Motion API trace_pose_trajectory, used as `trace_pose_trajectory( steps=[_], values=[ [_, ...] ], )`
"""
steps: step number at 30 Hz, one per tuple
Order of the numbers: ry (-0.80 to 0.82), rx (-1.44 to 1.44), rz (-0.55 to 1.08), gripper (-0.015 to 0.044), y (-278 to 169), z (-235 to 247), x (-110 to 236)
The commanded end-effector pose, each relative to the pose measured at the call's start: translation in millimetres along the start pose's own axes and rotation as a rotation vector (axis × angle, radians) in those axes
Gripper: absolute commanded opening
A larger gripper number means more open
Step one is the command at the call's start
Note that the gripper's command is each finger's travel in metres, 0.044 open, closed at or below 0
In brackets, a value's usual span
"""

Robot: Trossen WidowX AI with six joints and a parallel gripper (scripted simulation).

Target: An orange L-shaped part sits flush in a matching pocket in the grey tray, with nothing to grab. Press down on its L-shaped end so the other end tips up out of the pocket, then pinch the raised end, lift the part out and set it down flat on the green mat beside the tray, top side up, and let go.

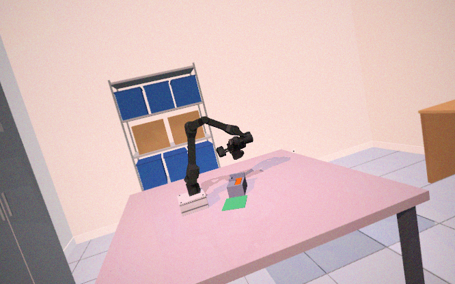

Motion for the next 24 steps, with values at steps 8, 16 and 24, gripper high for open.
trace_pose_trajectory(
  steps=[8,16,24],
  values=[
    [-0.247,0.397,-0.434,0.0190,5,-15,10],
    [-0.775,0.831,-0.862,0.0180,1,-31,43],
    [-0.775,0.831,-0.862,0.0180,1,-31,43]
  ],
)
Point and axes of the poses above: the point midway between the two fingers, 35 mm back from their tips, its own x axis back along the fingers, its own z axis across the jaws, y = z × x, the point moved 8 cm from there along x, back along the fingers, and after that the axes turned 11 degrees about x, right-handed, at the moved point
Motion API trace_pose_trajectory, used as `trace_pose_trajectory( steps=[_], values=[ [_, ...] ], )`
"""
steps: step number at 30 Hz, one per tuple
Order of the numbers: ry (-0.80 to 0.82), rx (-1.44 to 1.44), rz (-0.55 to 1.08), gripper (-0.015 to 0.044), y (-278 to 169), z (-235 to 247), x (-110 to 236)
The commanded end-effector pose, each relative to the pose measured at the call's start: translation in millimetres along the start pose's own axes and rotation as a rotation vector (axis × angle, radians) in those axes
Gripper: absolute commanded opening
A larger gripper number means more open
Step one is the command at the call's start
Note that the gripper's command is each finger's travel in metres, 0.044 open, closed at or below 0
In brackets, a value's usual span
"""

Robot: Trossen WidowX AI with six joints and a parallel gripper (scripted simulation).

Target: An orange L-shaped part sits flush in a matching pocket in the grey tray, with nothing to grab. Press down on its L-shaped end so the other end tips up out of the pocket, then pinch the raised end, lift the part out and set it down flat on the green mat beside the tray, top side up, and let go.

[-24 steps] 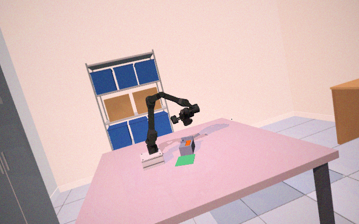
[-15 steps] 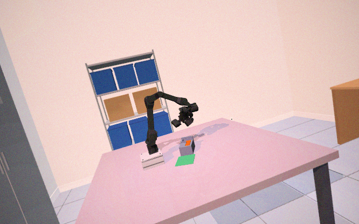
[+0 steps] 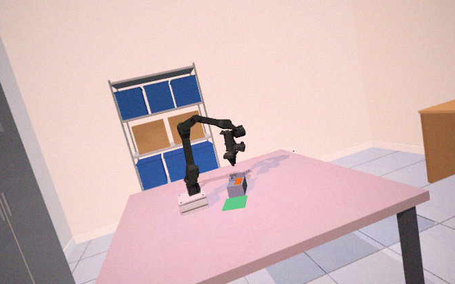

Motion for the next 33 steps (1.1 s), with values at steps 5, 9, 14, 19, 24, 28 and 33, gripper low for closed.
trace_pose_trajectory(
  steps=[5,9,14,19,24,28,33],
  values=[
    [-0.074,0.075,-0.048,0.0180,0,-4,6],
    [-0.074,0.075,-0.048,0.0180,1,-4,4],
    [-0.074,0.075,-0.048,0.0180,5,-6,-38],
    [-0.074,0.075,-0.048,0.0180,4,-9,-68],
    [-0.074,0.075,-0.048,0.0180,4,-9,-68],
    [-0.074,0.075,-0.048,0.0180,4,-10,-70],
    [-0.074,0.075,-0.048,0.0180,5,-10,-78]
  ],
)
Point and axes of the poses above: the point midway between the two fingers, 35 mm back from their tips, its own x axis back along the fingers, its own z axis across the jaws, y = z × x, the point moved 8 cm from there along x, back along the fingers, and after that the axes turned 11 degrees about x, right-handed, at the moved point
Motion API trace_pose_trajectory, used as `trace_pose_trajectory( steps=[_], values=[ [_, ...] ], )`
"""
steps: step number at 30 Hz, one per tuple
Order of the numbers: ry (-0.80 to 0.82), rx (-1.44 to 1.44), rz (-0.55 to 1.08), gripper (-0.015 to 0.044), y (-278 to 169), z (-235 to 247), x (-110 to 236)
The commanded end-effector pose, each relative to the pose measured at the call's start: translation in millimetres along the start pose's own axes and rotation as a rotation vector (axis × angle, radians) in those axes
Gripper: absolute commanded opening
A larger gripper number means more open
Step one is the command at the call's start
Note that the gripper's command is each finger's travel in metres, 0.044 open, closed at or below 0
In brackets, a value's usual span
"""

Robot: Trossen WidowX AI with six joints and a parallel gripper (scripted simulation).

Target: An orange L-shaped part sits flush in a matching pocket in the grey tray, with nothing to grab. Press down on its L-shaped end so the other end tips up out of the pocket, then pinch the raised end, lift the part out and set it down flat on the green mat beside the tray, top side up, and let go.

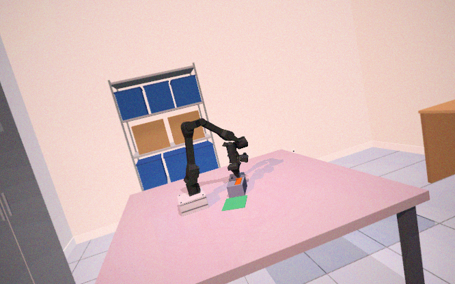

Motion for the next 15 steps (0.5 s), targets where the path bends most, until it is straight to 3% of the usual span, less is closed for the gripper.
trace_pose_trajectory(
  steps=[1,15],
  values=[
    [-0.009,0.006,0.004,0.0180,-1,-1,-9],
    [-0.009,0.006,0.004,0.0180,-2,-2,-32]
  ],
)
Point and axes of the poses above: the point midway between the two fingers, 35 mm back from their tips, its own x axis back along the fingers, its own z axis across the jaws, y = z × x, the point moved 8 cm from there along x, back along the fingers, and after that the axes turned 11 degrees about x, right-handed, at the moved point
